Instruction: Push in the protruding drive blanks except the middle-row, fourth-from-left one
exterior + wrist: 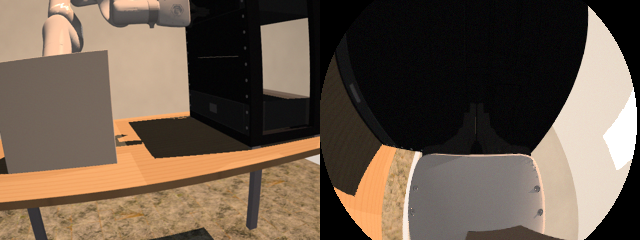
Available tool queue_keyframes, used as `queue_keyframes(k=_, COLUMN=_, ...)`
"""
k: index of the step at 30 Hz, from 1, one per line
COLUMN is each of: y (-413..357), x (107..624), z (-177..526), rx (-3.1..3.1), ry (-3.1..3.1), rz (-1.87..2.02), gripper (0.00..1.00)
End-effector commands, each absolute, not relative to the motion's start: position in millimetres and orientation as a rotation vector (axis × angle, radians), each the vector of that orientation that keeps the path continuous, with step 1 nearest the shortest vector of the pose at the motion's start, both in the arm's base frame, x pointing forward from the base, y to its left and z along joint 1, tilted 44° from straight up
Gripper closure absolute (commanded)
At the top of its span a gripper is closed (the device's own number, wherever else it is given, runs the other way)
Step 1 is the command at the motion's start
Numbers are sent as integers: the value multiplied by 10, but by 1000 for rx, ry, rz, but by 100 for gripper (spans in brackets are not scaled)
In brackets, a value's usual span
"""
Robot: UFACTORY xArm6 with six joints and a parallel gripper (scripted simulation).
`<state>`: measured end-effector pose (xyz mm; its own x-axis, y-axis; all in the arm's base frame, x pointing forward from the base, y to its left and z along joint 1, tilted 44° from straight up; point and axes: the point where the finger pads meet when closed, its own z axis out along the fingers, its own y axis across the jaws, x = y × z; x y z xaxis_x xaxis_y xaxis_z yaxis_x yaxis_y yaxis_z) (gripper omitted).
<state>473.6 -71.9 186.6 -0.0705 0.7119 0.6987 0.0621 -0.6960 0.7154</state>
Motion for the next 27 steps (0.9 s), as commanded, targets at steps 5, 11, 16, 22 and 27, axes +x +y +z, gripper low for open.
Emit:
queue_keyframes(k=5, y=-722, x=4769, z=1878, rx=1735, ry=829, rz=1818, gripper=100)
queue_keyframes(k=11, y=-721, x=4775, z=1878, rx=1735, ry=829, rz=1818, gripper=100)
queue_keyframes(k=16, y=-721, x=4775, z=1878, rx=1735, ry=829, rz=1818, gripper=100)
queue_keyframes(k=22, y=-718, x=4799, z=1879, rx=1735, ry=829, rz=1818, gripper=100)
queue_keyframes(k=27, y=-718, x=4805, z=1879, rx=1735, ry=829, rz=1818, gripper=100)
